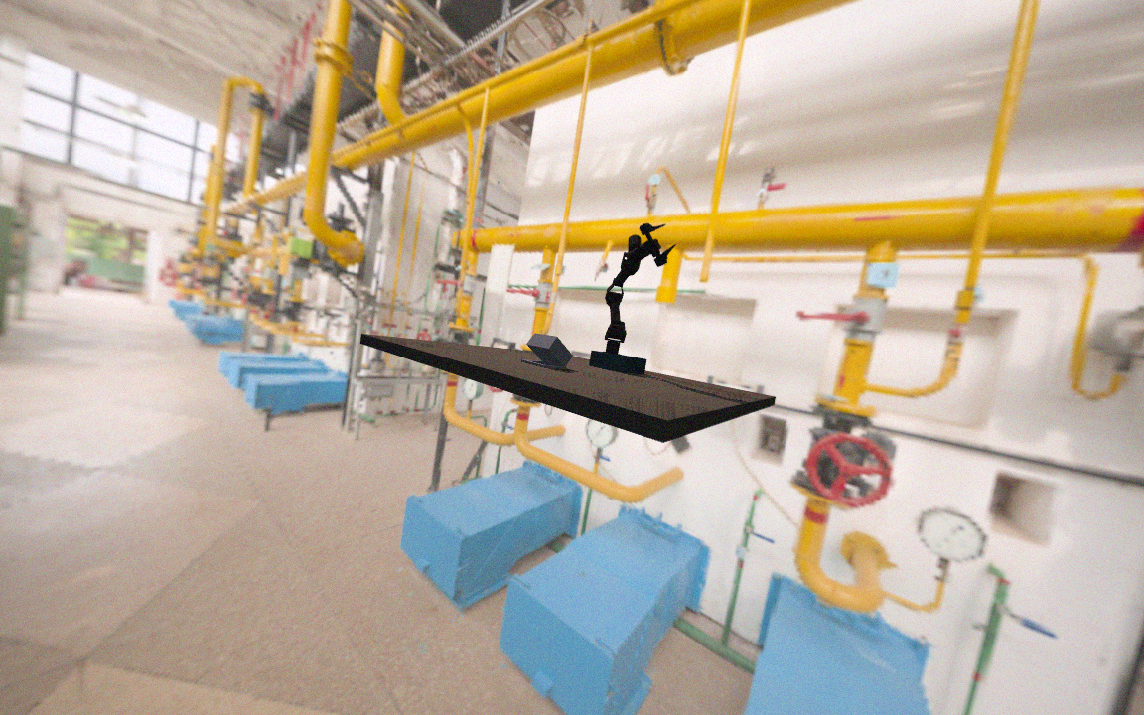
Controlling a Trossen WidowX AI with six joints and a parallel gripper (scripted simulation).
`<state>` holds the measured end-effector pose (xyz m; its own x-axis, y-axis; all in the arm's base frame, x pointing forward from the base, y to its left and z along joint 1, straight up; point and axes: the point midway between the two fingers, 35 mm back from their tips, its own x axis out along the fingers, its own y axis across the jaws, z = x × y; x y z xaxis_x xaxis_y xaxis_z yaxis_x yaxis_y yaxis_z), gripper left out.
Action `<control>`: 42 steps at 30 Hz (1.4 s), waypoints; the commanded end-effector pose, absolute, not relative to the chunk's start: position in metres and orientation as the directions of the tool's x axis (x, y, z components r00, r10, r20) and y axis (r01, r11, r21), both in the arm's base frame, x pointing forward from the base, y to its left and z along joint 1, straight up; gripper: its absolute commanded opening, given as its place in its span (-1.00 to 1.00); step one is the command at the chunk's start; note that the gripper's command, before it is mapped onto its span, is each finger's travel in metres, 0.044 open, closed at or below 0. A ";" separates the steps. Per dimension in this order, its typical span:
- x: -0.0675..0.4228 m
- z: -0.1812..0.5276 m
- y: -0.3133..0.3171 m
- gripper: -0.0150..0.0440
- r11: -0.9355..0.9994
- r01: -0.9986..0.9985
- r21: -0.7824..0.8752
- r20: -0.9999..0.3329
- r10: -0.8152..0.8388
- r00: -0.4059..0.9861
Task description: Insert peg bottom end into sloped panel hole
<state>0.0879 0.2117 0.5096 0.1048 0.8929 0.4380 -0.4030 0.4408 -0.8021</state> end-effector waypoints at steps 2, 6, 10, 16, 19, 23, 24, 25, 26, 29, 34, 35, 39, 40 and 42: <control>0.125 0.489 0.221 1.00 0.420 -0.350 -0.837 0.358 0.905 0.230; 0.152 0.473 0.225 1.00 0.388 -0.301 -0.871 0.293 0.902 0.317; 0.179 0.455 0.225 1.00 0.343 -0.259 -0.903 0.223 0.889 0.400; 0.217 0.426 0.220 1.00 0.252 -0.217 -0.943 0.110 0.853 0.510; 0.235 0.410 0.216 1.00 0.199 -0.206 -0.958 0.052 0.828 0.558; 0.256 0.391 0.207 1.00 0.136 -0.205 -0.969 -0.020 0.789 0.614; 0.261 0.387 0.204 1.00 0.123 -0.208 -0.971 -0.036 0.779 0.626; 0.266 0.383 0.201 1.00 0.109 -0.210 -0.971 -0.052 0.768 0.638; 0.271 0.379 0.199 1.00 0.096 -0.214 -0.972 -0.068 0.757 0.650; 0.284 0.366 0.189 1.00 0.057 -0.226 -0.973 -0.116 0.722 0.682; 0.305 0.341 0.172 1.00 -0.033 -0.248 -0.968 -0.208 0.656 0.726; 0.310 0.335 0.168 1.00 -0.055 -0.254 -0.966 -0.229 0.640 0.733; 0.325 0.312 0.151 1.00 -0.144 -0.283 -0.948 -0.313 0.576 0.755; 0.328 0.306 0.146 1.00 -0.166 -0.292 -0.942 -0.334 0.559 0.759; 0.335 0.295 0.137 1.00 -0.210 -0.311 -0.927 -0.375 0.526 0.764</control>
